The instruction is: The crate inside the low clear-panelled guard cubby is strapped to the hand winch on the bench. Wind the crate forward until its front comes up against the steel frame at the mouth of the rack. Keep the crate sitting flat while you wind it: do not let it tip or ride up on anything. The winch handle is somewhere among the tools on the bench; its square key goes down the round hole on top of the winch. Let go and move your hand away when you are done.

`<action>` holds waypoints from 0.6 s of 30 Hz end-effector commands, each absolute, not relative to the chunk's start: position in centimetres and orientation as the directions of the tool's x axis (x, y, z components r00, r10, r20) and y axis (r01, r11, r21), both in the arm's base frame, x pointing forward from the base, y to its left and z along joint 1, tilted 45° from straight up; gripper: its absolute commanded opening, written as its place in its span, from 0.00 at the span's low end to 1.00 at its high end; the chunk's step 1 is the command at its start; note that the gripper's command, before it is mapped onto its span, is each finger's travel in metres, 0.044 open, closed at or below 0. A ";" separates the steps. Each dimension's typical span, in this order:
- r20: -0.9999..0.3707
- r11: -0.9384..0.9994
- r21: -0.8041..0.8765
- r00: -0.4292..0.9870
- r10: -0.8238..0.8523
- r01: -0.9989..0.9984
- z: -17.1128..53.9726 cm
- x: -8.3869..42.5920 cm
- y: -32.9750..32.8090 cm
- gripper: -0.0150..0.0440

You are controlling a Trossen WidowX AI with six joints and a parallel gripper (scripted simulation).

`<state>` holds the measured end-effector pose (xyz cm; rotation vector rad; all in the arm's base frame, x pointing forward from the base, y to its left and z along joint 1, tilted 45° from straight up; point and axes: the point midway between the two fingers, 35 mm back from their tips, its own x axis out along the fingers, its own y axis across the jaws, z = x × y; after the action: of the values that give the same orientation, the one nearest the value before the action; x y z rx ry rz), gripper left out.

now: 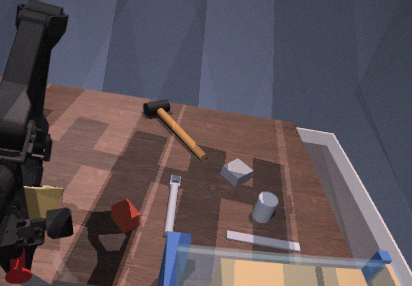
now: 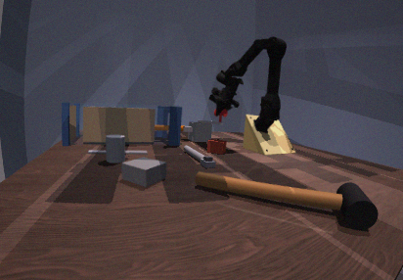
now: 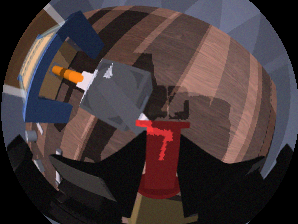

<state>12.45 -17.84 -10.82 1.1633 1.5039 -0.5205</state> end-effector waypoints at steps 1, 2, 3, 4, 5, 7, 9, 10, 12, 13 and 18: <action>-0.931 0.437 0.242 0.080 0.356 0.867 -12.1 12.3 -19.3 0.25; -0.931 0.437 0.242 0.080 0.356 0.867 -12.2 12.3 -19.3 0.25; -0.931 0.437 0.242 0.080 0.356 0.867 -12.3 12.3 -19.5 0.25; -0.931 0.437 0.242 0.080 0.356 0.867 -12.4 12.3 -19.6 0.25; -0.931 0.437 0.241 0.080 0.355 0.867 -12.5 12.3 -19.7 0.25; -0.931 0.437 0.241 0.080 0.355 0.867 -12.7 12.3 -20.0 0.25; -0.931 0.437 0.241 0.080 0.355 0.867 -12.9 12.3 -20.2 0.25; -0.931 0.437 0.241 0.080 0.355 0.867 -13.0 12.3 -20.3 0.25; -0.932 0.437 0.241 0.080 0.354 0.866 -13.2 12.3 -20.5 0.25; -0.932 0.437 0.241 0.081 0.354 0.866 -13.4 12.4 -20.7 0.25; -0.932 0.437 0.241 0.081 0.354 0.866 -13.9 12.5 -21.2 0.25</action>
<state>12.38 -20.20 -13.02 1.1546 1.5073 -0.5322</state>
